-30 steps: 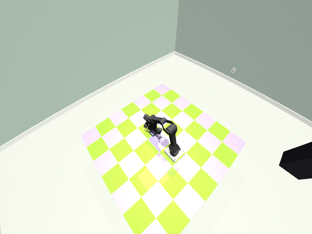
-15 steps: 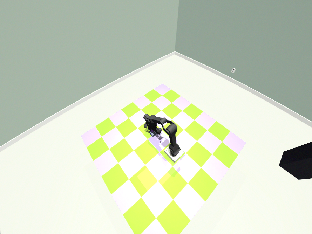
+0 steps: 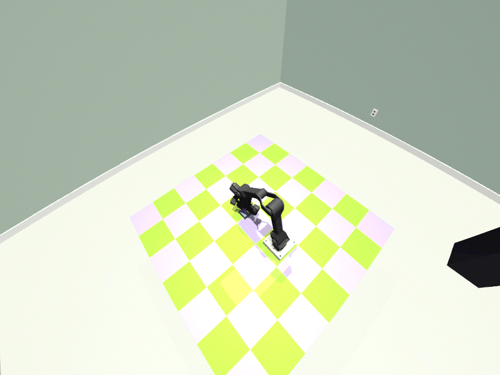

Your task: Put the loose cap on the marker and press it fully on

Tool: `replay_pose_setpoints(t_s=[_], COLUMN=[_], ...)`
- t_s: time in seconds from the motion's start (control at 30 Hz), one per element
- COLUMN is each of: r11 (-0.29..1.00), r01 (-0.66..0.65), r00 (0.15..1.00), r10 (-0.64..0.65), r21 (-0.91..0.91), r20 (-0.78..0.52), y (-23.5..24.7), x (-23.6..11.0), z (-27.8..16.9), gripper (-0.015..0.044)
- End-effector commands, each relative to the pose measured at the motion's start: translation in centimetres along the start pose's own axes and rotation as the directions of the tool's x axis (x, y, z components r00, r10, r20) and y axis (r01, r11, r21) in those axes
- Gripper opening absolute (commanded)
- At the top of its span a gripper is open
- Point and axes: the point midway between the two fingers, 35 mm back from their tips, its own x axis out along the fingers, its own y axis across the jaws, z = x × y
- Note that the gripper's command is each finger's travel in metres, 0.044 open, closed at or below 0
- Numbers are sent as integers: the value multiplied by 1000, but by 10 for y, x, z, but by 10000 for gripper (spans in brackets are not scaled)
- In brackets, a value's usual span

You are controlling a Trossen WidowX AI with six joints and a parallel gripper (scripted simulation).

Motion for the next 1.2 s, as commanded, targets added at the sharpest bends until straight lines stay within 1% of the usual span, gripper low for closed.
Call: replay_pose_setpoints(t_s=[0.0, 0.63, 0.67, 1.17], r11=[1000, 1000, 1000, 1000], r01=[6, 6, 0, 0], r00=[1000, 1000, 1000, 1000], r10=[-6, -6, 0, 0], r21=[-4, -4, 0, 0], r20=[-1, -1, 0, 0], y=[1, 1, 0, 0], x=[11, 11, 0, 0], z=[1, 1, 0, 0], gripper=[0, 0, 26, 420])
